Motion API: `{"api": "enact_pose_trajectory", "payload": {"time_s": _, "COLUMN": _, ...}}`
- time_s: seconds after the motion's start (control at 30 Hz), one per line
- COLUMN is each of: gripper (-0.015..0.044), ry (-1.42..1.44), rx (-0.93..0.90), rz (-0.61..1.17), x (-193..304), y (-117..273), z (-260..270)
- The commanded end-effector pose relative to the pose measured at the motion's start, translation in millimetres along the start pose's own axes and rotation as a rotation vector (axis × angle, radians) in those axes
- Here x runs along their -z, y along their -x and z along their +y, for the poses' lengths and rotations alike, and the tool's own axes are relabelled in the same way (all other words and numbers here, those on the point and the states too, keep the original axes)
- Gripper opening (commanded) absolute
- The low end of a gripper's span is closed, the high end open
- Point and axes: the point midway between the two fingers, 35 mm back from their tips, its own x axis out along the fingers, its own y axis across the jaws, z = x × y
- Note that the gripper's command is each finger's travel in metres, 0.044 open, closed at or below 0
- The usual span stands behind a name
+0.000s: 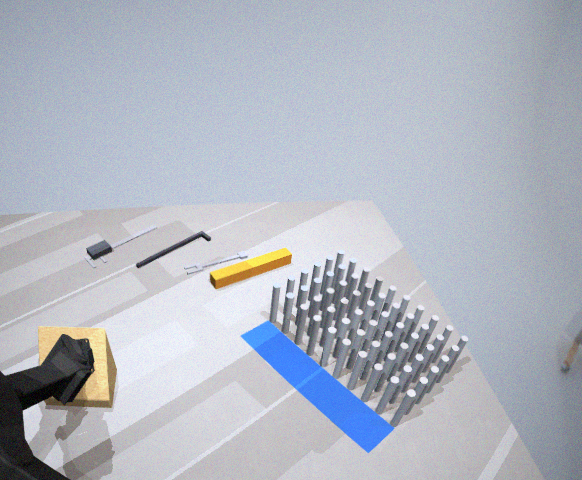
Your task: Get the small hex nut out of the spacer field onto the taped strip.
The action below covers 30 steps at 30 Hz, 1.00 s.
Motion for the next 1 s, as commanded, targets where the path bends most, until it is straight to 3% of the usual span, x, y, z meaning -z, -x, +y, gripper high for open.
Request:
{"api": "enact_pose_trajectory", "payload": {"time_s": 0.0, "gripper": 0.0160, "ry": 0.006, "rx": -0.002, "rz": 0.001, "x": 1, "y": -1, "z": 1}}
{"api": "enact_pose_trajectory", "payload": {"time_s": 0.23, "gripper": 0.0000, "ry": 0.003, "rx": -0.005, "rz": 0.005, "x": -1, "y": 20, "z": -7}}
{"api": "enact_pose_trajectory", "payload": {"time_s": 0.5, "gripper": 0.0000, "ry": 0.001, "rx": -0.004, "rz": 0.003, "x": 0, "y": 53, "z": -23}}
{"api": "enact_pose_trajectory", "payload": {"time_s": 0.97, "gripper": 0.0000, "ry": 0.011, "rx": -0.010, "rz": 0.006, "x": 22, "y": 48, "z": -28}}
